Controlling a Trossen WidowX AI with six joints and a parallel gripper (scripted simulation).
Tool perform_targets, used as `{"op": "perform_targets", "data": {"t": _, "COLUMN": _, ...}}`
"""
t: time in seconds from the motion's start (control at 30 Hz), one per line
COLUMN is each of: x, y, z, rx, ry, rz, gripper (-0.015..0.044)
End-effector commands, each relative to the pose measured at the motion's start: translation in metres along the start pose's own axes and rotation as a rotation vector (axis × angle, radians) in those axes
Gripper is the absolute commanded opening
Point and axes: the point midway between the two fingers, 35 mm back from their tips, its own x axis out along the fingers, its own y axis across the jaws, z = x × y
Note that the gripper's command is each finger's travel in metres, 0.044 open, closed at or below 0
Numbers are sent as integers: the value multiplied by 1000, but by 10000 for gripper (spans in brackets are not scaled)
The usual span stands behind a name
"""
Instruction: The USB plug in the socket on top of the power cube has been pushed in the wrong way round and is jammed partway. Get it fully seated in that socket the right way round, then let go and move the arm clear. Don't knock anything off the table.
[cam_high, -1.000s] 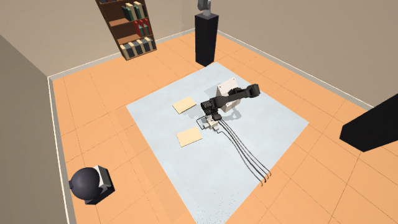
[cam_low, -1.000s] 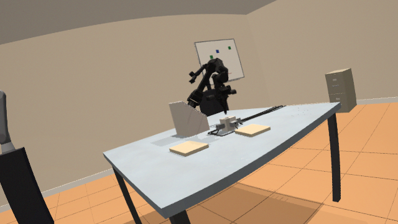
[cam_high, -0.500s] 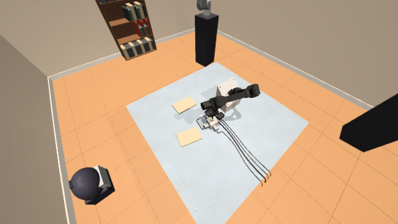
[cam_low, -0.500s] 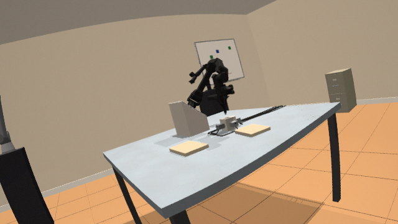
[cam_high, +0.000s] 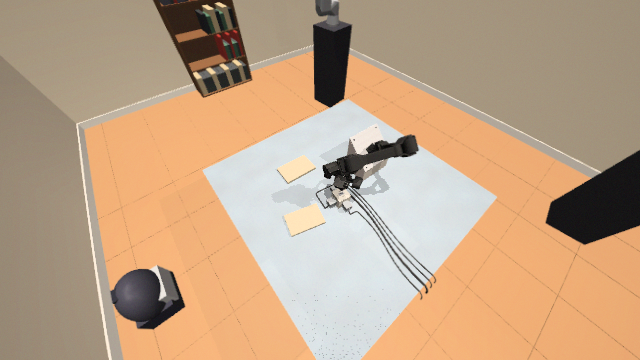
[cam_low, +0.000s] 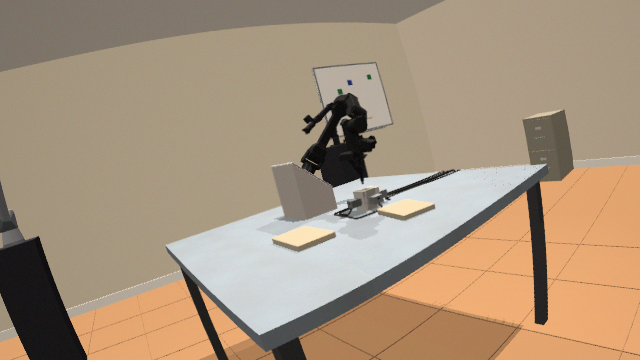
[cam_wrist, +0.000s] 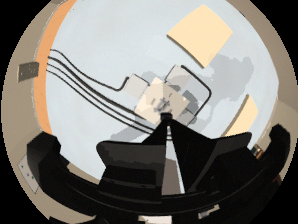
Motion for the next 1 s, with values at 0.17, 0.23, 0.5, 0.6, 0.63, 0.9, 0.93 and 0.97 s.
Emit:
{"op": "perform_targets", "data": {"t": 0.17, "x": 0, "y": 0, "z": -1, "rx": -237, "ry": 2, "rz": 1, "gripper": 0}}
{"op": "perform_targets", "data": {"t": 0.23, "x": 0, "y": 0, "z": -1, "rx": -289, "ry": 2, "rz": 1, "gripper": 0}}
{"op": "perform_targets", "data": {"t": 0.5, "x": 0, "y": 0, "z": -1, "rx": -499, "ry": 1, "rz": 2, "gripper": 0}}
{"op": "perform_targets", "data": {"t": 0.6, "x": 0, "y": 0, "z": -1, "rx": -577, "ry": 1, "rz": 2, "gripper": 0}}
{"op": "perform_targets", "data": {"t": 0.63, "x": 0, "y": 0, "z": -1, "rx": -603, "ry": 1, "rz": 2, "gripper": 0}}
{"op": "perform_targets", "data": {"t": 0.9, "x": 0, "y": 0, "z": -1, "rx": -813, "ry": 1, "rz": 2, "gripper": 0}}
{"op": "perform_targets", "data": {"t": 0.93, "x": 0, "y": 0, "z": -1, "rx": -839, "ry": 1, "rz": 2, "gripper": 0}}
{"op": "perform_targets", "data": {"t": 0.97, "x": 0, "y": 0, "z": -1, "rx": -865, "ry": 1, "rz": 2, "gripper": 0}}
